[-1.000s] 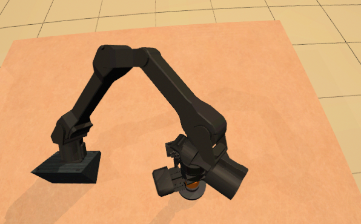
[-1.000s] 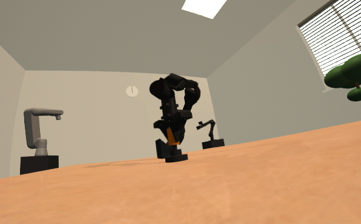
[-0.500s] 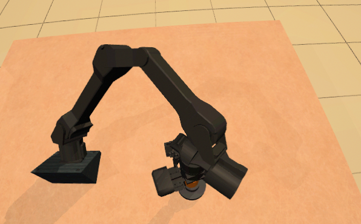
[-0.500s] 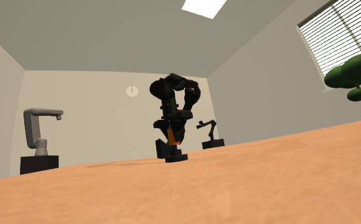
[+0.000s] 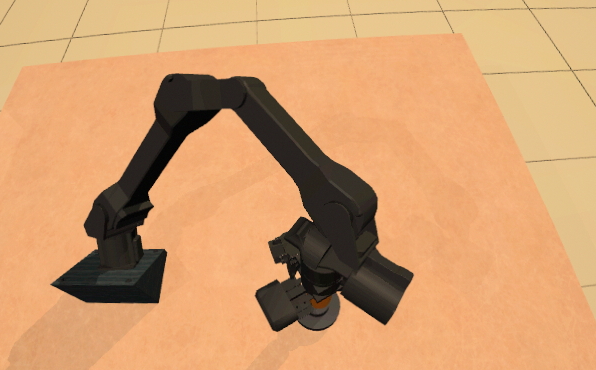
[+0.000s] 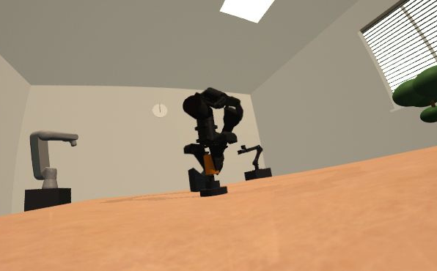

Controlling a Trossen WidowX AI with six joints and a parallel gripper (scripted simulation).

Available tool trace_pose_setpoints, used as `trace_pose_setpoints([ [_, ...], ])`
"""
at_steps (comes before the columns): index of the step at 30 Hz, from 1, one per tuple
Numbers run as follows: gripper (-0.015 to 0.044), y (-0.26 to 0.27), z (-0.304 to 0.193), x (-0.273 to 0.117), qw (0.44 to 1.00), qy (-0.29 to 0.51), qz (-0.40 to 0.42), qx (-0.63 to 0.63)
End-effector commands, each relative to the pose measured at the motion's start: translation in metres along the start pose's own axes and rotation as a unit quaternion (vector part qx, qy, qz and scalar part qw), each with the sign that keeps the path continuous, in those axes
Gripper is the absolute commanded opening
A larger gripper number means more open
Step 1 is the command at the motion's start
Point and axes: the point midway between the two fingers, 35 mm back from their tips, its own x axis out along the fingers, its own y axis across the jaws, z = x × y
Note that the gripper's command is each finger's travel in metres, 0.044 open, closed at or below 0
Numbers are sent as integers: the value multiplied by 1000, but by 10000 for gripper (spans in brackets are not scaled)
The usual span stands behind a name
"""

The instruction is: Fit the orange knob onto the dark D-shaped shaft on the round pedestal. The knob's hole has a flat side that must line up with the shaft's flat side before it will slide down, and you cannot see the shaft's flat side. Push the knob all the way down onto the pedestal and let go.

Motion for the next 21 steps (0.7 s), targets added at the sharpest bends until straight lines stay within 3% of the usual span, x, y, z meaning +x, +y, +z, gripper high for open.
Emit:
trace_pose_setpoints([
  [1,0,-1,-2,2,1000,1,-1,-5],
  [21,0,5,0,3,1000,1,-1,-5],
])
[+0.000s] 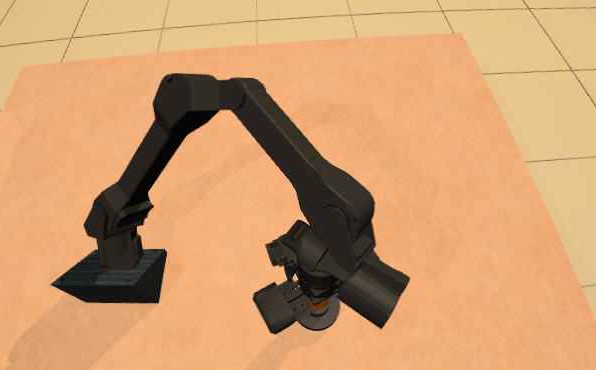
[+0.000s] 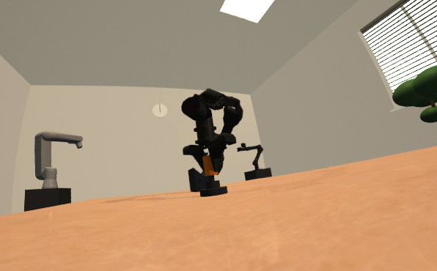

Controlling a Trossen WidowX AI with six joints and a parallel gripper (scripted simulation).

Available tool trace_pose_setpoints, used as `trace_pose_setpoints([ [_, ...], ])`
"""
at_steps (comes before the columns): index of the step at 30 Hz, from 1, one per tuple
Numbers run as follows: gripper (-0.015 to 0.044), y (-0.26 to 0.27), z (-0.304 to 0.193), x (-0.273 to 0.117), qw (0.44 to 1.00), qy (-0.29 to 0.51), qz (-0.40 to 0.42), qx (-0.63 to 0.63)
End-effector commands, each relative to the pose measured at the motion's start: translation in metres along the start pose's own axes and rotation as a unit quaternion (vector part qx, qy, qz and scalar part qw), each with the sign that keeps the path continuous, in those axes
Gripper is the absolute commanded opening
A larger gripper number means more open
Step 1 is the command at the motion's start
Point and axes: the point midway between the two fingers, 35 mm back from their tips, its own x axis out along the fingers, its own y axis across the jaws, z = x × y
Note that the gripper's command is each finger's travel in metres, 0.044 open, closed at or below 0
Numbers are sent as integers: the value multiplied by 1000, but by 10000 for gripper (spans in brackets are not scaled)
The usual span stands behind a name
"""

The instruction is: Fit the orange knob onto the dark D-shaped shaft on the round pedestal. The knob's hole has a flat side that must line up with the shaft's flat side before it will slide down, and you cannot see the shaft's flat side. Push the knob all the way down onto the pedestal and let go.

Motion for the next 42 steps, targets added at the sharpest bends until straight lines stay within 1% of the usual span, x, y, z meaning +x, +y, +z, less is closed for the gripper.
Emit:
trace_pose_setpoints([
  [1,0,0,1,0,1000,3,0,-2],
  [10,0,-1,0,-4,1000,3,0,-6],
  [17,0,-3,-2,-5,994,3,0,-106],
  [42,0,-2,1,-6,994,3,0,-106],
])
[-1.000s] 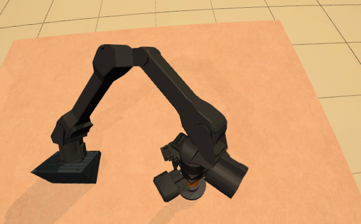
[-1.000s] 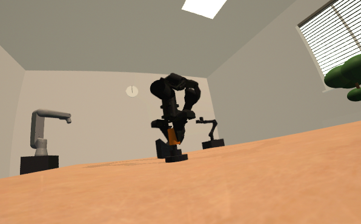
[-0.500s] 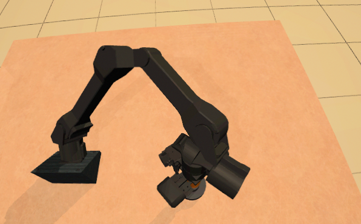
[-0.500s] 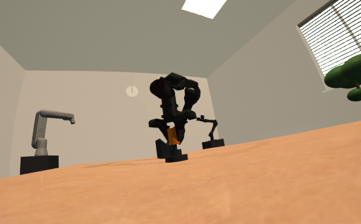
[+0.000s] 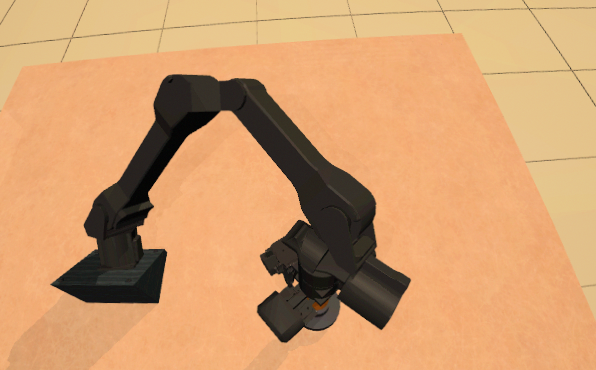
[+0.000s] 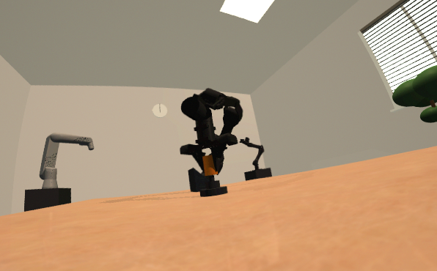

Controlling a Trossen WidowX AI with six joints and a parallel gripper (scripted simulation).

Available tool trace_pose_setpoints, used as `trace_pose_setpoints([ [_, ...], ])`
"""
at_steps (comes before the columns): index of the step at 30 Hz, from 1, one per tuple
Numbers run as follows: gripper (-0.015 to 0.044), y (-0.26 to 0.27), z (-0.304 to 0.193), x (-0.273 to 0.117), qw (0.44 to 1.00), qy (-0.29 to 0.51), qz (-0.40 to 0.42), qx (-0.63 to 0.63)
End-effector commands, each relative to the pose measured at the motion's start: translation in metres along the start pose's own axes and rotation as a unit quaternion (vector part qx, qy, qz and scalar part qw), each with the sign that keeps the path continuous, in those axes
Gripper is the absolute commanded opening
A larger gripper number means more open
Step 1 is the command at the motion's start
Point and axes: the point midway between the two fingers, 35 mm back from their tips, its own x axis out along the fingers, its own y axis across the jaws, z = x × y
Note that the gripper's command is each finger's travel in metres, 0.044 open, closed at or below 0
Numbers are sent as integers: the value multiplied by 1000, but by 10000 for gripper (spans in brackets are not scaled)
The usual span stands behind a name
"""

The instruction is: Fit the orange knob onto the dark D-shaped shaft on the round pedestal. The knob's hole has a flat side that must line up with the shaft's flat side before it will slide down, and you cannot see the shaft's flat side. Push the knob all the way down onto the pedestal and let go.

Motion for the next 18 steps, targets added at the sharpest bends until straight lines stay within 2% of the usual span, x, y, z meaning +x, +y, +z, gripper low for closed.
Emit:
trace_pose_setpoints([
  [1,0,-2,0,-5,1000,5,0,-5],
  [18,0,-1,-1,0,1000,5,0,-5],
])
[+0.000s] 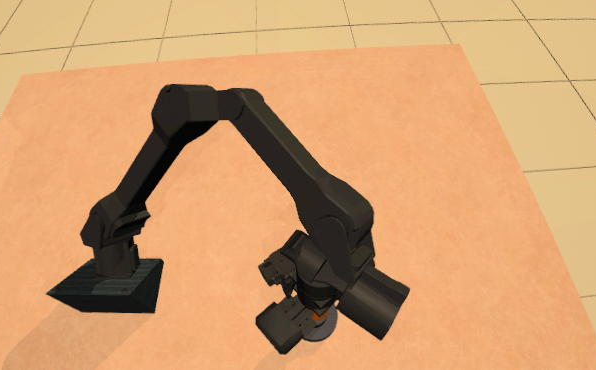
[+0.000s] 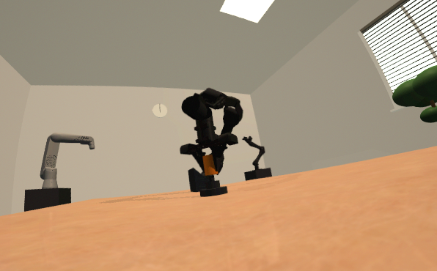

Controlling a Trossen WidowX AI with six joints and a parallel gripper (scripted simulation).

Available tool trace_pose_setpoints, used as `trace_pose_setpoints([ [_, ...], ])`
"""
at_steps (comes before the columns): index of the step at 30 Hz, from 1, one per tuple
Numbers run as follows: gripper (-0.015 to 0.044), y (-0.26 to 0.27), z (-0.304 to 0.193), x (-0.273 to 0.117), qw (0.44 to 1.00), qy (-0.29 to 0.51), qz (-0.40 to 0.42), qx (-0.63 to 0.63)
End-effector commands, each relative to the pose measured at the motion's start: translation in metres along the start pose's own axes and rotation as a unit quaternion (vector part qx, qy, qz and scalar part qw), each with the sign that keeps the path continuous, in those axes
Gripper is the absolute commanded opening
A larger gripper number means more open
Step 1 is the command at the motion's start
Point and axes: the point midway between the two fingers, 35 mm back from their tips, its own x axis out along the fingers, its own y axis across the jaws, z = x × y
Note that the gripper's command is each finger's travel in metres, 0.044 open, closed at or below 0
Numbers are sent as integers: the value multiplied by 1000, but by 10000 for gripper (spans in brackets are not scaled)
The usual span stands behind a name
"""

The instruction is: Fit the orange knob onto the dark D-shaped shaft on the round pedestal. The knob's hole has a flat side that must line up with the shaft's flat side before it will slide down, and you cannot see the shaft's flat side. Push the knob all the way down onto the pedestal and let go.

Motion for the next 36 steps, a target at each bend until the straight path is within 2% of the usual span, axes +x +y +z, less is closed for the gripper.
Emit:
trace_pose_setpoints([
  [1,0,1,1,1,1000,1,0,0],
  [36,0,2,1,-1,1000,1,1,0],
])
